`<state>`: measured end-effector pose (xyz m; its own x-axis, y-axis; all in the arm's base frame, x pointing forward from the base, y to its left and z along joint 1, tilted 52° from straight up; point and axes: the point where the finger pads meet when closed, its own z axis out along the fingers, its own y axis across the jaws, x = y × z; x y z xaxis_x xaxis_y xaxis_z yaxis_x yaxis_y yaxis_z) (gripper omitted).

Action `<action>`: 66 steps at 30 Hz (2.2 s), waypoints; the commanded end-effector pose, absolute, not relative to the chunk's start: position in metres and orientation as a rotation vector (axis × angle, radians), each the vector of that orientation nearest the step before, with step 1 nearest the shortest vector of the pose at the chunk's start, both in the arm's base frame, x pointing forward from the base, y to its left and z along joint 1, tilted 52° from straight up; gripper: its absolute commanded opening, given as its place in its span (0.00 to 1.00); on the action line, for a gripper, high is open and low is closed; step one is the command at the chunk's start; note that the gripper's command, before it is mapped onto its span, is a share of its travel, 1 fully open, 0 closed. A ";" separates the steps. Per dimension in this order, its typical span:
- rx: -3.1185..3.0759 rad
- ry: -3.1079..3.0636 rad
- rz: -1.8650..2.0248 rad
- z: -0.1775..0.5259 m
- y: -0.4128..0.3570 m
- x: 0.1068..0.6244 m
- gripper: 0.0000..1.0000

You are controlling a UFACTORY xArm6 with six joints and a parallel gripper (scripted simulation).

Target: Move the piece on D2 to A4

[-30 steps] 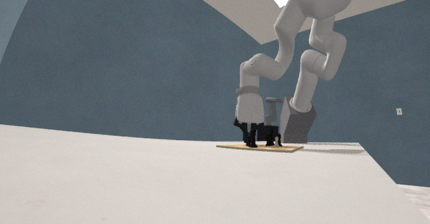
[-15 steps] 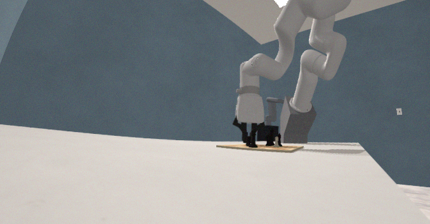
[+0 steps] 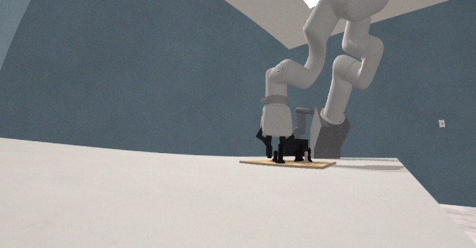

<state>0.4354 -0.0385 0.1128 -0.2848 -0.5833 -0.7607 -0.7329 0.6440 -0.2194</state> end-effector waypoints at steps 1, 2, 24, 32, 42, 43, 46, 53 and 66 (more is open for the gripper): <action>-1.028 1.986 0.213 0.113 -0.039 0.436 0.34; -1.028 1.986 0.213 0.114 -0.039 0.436 0.34; -1.028 1.986 0.213 0.156 -0.074 0.392 0.34; -1.028 1.986 0.213 0.168 -0.083 0.380 0.34; -1.028 1.986 0.213 0.168 -0.084 0.380 1.00; -1.028 1.986 0.213 0.168 -0.084 0.380 1.00; -1.028 1.986 0.213 0.168 -0.084 0.380 1.00; -1.028 1.986 0.213 0.168 -0.084 0.380 1.00; -1.028 1.986 0.213 0.178 -0.092 0.370 1.00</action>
<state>0.3743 -0.0869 0.1727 -0.2852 -0.5827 -0.7610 -0.7331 0.6441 -0.2185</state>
